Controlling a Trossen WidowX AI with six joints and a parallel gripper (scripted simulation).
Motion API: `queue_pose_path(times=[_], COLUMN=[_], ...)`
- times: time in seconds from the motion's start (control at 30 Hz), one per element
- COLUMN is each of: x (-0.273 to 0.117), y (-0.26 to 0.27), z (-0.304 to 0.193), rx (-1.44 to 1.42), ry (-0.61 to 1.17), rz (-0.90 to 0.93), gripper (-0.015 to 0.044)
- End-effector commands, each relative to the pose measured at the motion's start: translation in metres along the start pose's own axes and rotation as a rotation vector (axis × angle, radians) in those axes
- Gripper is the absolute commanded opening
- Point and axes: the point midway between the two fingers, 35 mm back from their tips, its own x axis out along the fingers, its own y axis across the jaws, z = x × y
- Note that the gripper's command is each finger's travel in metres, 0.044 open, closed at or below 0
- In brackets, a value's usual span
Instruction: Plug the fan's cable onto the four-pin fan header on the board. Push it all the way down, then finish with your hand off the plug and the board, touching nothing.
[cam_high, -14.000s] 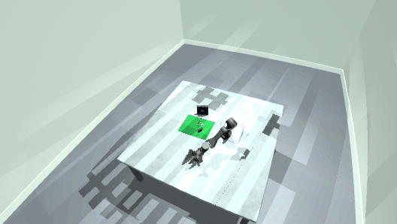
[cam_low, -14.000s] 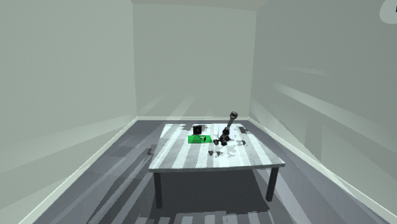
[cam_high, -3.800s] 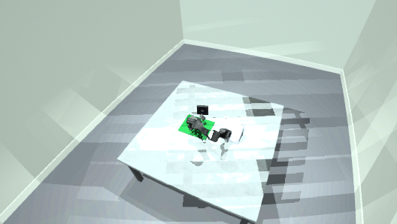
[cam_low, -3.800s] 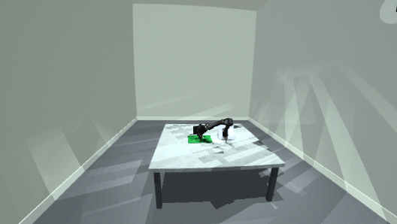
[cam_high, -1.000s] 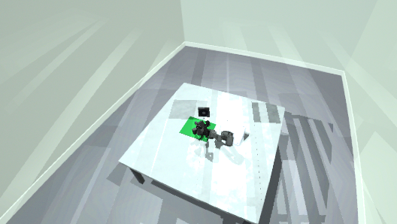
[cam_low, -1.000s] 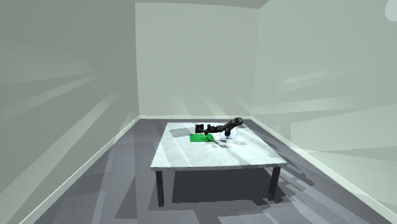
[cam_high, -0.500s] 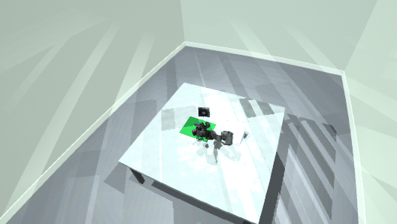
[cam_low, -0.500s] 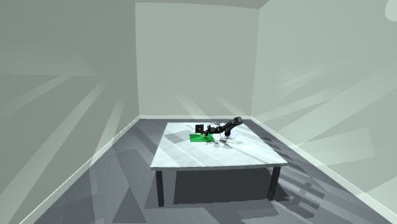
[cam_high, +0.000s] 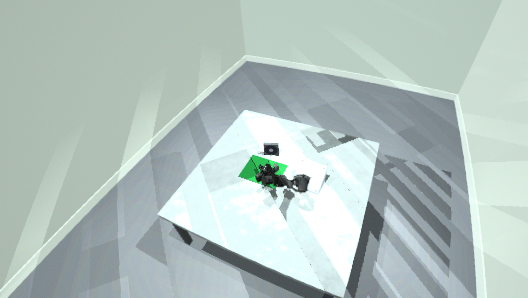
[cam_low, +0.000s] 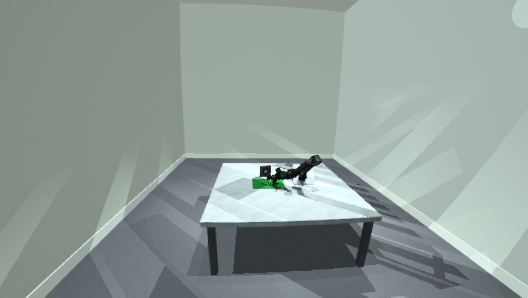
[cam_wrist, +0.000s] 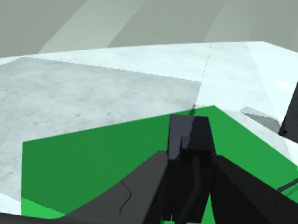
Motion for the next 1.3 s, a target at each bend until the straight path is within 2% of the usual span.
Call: queue_pose_path(times=[0.0, 1.27], x=[0.001, 0.007], y=[-0.002, 0.002], z=[-0.004, -0.037], rx=[0.002, 0.003], ry=[0.0, 0.001], rz=[-0.008, -0.009], gripper=[0.0, 0.0])
